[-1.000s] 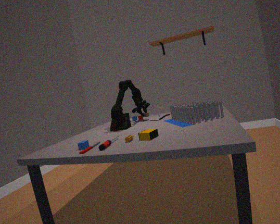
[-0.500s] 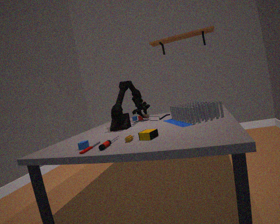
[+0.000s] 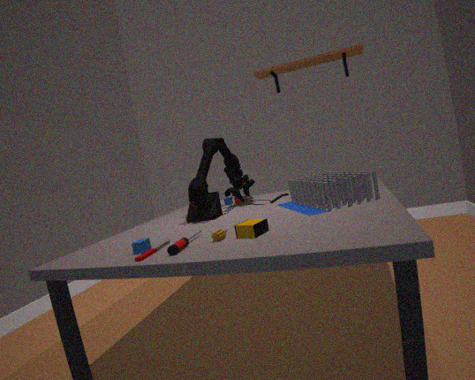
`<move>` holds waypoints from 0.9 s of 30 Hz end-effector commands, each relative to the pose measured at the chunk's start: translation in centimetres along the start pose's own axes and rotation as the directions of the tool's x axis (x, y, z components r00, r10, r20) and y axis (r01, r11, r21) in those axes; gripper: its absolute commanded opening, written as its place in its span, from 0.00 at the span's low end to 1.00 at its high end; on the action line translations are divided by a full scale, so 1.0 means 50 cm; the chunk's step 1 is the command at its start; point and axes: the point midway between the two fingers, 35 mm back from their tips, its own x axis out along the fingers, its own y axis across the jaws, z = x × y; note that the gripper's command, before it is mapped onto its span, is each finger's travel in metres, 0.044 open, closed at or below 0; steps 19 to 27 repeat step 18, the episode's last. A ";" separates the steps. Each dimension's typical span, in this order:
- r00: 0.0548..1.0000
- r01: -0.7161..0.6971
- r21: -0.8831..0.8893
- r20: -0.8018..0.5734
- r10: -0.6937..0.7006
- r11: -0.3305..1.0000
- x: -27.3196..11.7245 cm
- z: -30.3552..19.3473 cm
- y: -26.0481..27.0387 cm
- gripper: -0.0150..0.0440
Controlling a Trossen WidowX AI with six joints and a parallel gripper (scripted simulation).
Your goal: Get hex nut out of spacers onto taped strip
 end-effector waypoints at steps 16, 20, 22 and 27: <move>1.000 0.000 0.000 0.000 0.000 1.000 0.002 -0.001 -0.001 0.92; 1.000 0.000 0.000 0.000 0.000 1.000 0.002 -0.001 -0.001 1.00; 1.000 0.000 0.000 0.000 0.000 1.000 0.002 -0.001 -0.001 1.00; 1.000 0.000 0.000 0.000 0.000 1.000 0.002 -0.001 -0.001 1.00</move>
